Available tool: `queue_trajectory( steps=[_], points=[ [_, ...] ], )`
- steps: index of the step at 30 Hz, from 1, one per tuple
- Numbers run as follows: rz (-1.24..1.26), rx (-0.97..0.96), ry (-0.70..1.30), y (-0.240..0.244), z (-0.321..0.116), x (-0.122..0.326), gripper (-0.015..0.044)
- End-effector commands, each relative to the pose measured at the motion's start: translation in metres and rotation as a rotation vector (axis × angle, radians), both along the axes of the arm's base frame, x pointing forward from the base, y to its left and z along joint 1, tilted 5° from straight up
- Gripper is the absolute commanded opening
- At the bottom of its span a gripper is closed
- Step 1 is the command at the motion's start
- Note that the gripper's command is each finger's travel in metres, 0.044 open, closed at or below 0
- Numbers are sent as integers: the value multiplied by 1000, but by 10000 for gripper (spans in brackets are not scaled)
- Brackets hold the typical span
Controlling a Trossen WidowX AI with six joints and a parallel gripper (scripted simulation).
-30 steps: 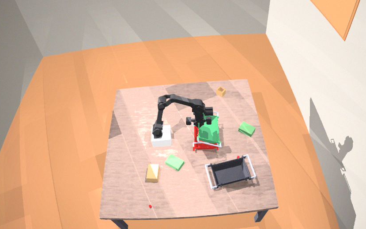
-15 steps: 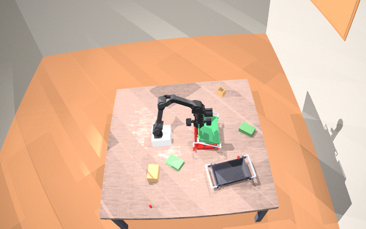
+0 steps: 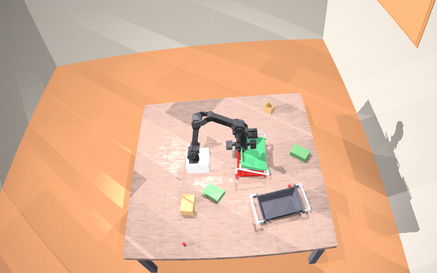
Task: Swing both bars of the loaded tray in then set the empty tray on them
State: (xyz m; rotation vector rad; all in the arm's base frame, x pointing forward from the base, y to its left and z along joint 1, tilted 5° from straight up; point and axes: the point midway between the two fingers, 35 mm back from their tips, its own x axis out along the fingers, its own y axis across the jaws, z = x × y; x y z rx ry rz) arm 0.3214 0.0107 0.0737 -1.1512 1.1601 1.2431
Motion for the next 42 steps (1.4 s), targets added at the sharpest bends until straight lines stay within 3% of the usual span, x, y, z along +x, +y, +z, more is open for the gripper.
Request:
queue_trajectory(
  steps=[1, 42],
  points=[
    [-4, 0, 9, 0, -4, -5, 0],
    [-4, 0, 10, 3, -28, -16, 0]
  ],
)
